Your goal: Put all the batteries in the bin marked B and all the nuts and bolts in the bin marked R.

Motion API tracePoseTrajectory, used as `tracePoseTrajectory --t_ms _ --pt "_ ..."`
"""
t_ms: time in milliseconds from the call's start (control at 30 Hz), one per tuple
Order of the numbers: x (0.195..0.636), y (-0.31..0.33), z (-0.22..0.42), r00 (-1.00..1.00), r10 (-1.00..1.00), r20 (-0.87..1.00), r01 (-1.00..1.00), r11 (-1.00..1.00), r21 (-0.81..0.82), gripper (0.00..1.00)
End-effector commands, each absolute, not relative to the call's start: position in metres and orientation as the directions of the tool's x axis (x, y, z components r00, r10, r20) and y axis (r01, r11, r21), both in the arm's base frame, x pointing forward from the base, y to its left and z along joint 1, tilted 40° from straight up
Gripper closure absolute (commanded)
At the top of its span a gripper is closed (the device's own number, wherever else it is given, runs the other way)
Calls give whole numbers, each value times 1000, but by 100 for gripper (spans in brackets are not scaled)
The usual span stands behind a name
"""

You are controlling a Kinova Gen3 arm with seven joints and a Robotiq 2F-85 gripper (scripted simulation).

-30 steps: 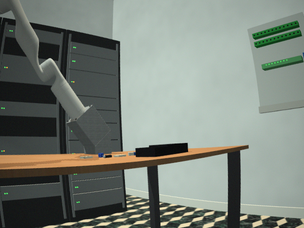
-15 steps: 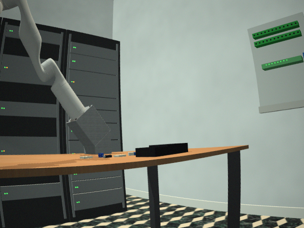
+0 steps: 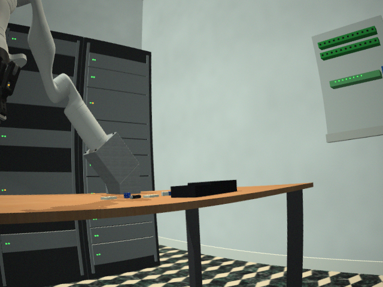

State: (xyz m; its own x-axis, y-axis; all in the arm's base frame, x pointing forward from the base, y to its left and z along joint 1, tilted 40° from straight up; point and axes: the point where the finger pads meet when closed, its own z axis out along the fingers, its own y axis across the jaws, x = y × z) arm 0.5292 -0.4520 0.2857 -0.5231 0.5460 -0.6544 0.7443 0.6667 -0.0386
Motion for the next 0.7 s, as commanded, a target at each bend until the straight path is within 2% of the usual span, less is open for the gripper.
tracePoseTrajectory --t_ms 0,267,367,467,667 --pt "539 -432 284 -572 528 -627 707 706 -50 91" --pt "546 -385 269 -623 516 -588 672 738 -65 91" --pt "546 -385 269 -623 516 -588 672 738 -65 91" --pt "547 -361 262 -710 482 -513 602 794 -86 91" --pt "549 -329 253 -710 482 -513 602 794 -86 91"
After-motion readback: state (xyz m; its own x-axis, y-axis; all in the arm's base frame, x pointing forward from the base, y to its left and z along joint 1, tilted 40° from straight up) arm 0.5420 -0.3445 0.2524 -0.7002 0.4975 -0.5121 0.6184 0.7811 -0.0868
